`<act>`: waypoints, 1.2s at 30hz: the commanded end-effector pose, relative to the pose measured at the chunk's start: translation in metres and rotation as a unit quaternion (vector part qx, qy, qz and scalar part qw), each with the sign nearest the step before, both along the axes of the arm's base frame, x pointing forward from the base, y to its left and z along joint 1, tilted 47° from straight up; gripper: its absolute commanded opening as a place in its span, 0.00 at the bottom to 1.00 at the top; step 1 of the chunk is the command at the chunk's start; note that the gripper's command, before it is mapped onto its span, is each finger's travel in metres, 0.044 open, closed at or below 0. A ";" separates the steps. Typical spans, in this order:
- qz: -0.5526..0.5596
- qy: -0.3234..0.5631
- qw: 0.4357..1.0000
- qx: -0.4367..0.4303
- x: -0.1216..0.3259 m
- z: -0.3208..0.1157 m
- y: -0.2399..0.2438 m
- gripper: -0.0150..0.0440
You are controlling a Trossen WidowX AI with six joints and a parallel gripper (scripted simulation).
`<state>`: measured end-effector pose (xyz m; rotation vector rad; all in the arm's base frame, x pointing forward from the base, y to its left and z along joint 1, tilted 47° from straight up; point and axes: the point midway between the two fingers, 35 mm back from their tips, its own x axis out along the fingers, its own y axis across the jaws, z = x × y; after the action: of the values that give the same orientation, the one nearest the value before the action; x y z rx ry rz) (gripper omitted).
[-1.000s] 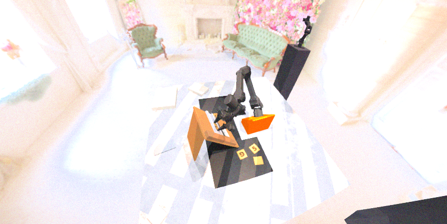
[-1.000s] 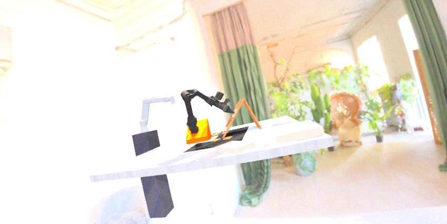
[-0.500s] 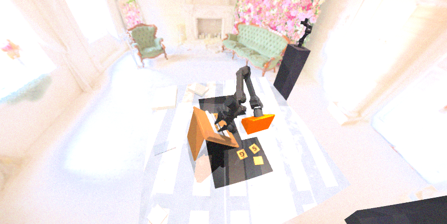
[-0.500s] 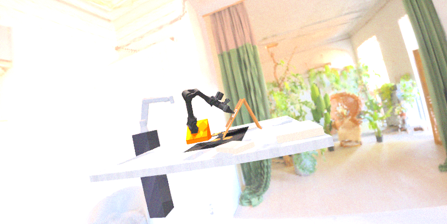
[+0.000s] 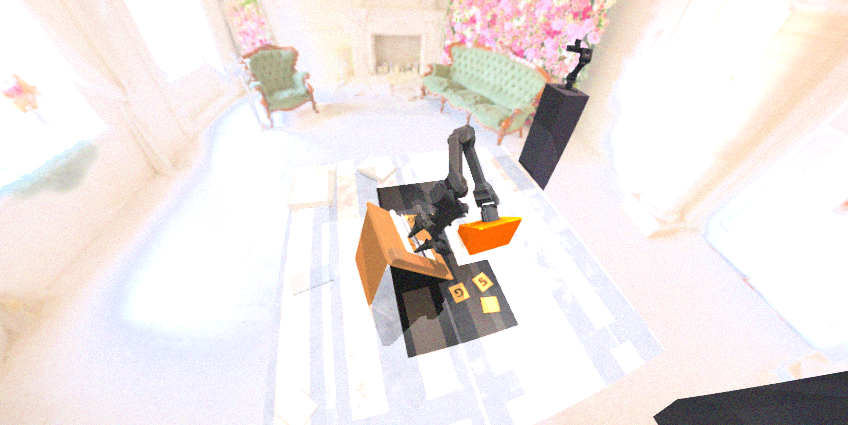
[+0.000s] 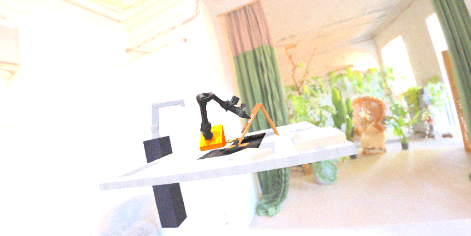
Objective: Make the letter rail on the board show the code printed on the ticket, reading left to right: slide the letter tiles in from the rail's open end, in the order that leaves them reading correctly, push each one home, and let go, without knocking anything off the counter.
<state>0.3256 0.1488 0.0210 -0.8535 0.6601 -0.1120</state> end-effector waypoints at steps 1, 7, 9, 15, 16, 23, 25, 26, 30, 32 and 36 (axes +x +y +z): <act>-0.001 -0.003 1.000 0.002 0.000 -0.001 0.003 0.25; -0.001 -0.003 1.000 0.002 0.000 -0.003 0.005 0.25; 0.000 0.000 1.000 0.000 -0.001 -0.003 0.003 0.34; 0.000 0.000 1.000 0.000 -0.001 -0.003 0.003 0.61; 0.000 -0.002 1.000 0.001 -0.001 -0.002 0.003 0.65; -0.001 -0.003 1.000 0.002 -0.007 0.001 0.006 0.75; -0.001 -0.003 1.000 0.002 -0.009 0.002 0.007 0.75; -0.001 -0.003 1.000 0.002 -0.011 0.003 0.008 0.75; -0.001 -0.003 1.000 0.003 -0.014 0.005 0.010 0.75; -0.001 -0.003 1.000 0.003 -0.014 0.005 0.010 0.75; -0.001 -0.003 1.000 0.003 -0.017 0.006 0.010 0.75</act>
<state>0.3112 0.1582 0.0259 -0.8490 0.6579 -0.1122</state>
